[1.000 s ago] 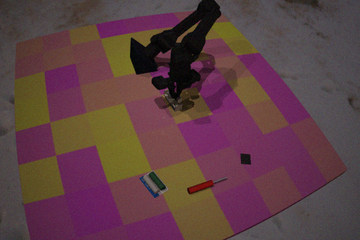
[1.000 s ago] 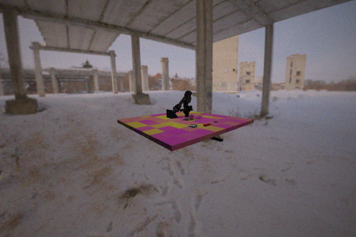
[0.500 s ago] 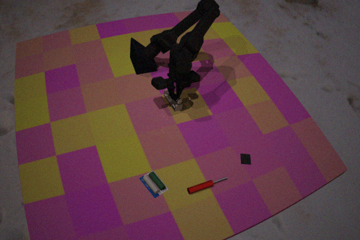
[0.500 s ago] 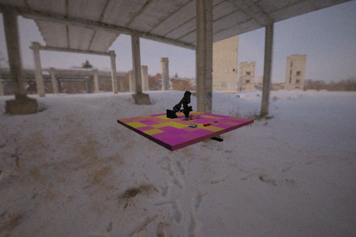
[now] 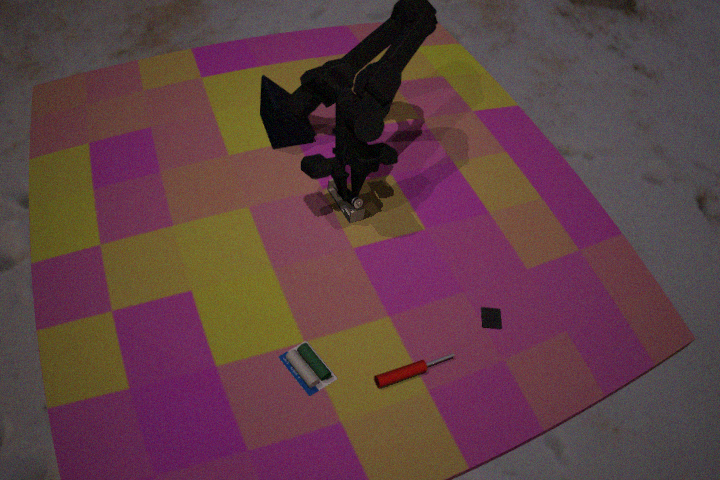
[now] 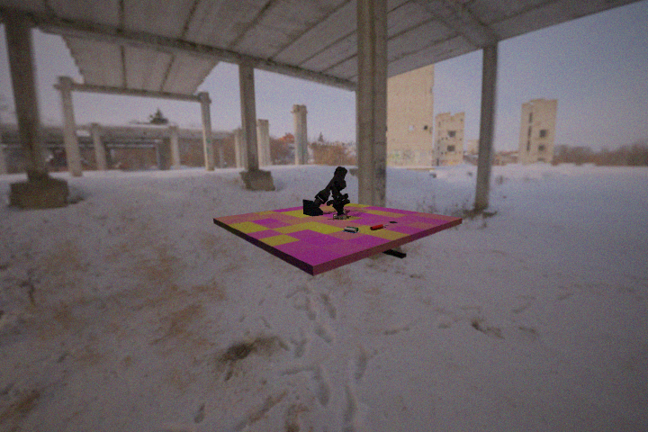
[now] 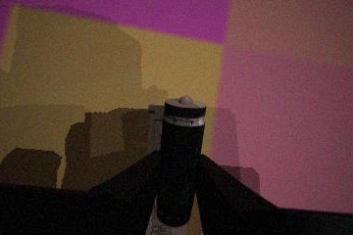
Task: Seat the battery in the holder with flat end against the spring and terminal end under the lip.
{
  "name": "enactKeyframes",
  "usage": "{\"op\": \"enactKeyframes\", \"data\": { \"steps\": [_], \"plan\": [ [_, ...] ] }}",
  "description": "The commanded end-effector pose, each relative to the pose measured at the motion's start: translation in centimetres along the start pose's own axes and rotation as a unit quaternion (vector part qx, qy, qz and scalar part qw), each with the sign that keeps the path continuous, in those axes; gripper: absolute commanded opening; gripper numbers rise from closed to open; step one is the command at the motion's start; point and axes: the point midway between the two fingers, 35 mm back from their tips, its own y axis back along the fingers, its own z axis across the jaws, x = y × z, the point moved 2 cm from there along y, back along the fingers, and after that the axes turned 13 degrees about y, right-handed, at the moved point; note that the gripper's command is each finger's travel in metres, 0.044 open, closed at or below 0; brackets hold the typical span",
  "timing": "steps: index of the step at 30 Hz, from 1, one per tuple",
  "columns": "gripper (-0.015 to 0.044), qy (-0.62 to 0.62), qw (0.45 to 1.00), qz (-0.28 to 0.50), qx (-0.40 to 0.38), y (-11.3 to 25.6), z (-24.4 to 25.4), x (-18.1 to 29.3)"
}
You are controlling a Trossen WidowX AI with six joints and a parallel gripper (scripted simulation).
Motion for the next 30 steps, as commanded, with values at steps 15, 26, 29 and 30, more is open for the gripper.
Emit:
{"op": "enactKeyframes", "data": {
  "steps": [15,26,29,30],
  "plan": [
    [0.0065,-0.007,0.999,-0.045,0.011,-0.4,0.5,0.9],
    [0.0065,-0.009,0.998,-0.064,0.017,-0.5,0.7,1.3],
    [0.0065,-0.009,0.998,-0.064,0.017,-0.5,0.8,1.5],
    [0.0065,-0.009,0.998,-0.064,0.017,-0.5,0.8,1.6]
  ]
}}
